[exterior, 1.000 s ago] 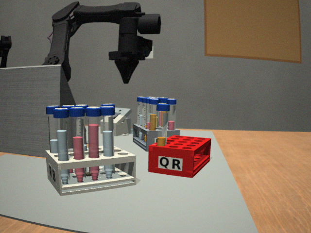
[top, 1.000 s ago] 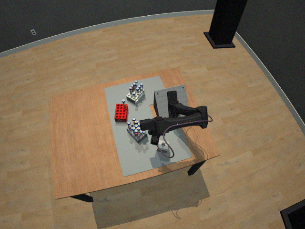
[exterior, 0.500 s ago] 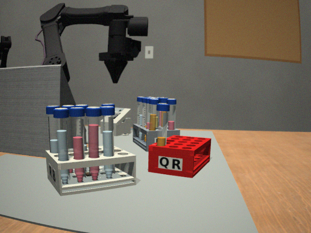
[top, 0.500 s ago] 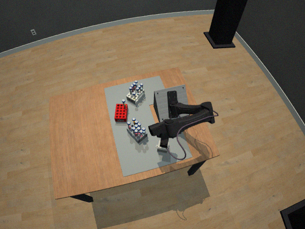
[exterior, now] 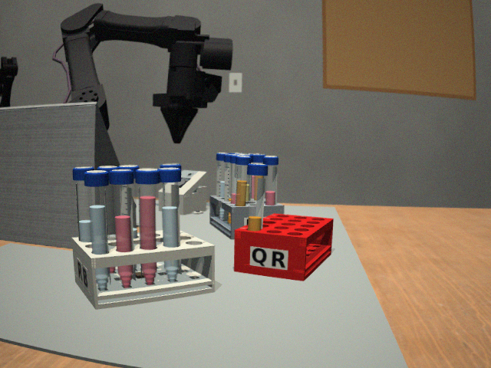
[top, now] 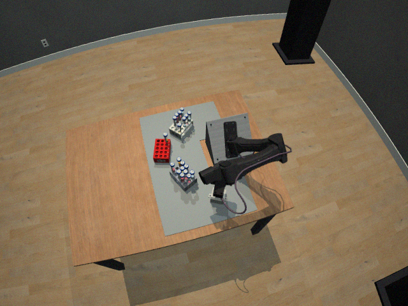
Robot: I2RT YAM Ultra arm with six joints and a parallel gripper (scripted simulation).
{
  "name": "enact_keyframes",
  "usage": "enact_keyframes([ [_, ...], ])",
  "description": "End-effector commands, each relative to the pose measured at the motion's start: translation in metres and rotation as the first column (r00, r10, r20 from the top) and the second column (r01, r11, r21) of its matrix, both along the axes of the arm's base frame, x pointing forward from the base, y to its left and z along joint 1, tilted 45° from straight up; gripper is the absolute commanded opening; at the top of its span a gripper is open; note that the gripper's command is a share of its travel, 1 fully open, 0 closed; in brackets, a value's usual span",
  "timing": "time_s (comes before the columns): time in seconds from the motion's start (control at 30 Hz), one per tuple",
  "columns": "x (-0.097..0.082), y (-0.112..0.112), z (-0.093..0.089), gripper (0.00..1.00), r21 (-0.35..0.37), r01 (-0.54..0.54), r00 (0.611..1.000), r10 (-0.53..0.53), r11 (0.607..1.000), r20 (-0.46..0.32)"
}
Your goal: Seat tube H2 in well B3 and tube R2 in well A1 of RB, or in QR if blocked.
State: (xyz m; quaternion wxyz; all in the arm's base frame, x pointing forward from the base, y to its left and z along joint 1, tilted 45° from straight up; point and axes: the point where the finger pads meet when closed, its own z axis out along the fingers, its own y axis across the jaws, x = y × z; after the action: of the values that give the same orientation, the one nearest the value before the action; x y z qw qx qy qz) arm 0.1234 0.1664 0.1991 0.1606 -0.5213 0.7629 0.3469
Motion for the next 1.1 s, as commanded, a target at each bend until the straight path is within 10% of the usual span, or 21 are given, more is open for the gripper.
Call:
enact_keyframes([
  [0.0,0.006,0.004,-0.002,0.0,0.002,0.03,0.999,-0.03,1.0,0.037],
  [1.07,0.006,0.048,-0.042,0.0,0.004,0.032,0.999,-0.032,0.999,0.032],
])
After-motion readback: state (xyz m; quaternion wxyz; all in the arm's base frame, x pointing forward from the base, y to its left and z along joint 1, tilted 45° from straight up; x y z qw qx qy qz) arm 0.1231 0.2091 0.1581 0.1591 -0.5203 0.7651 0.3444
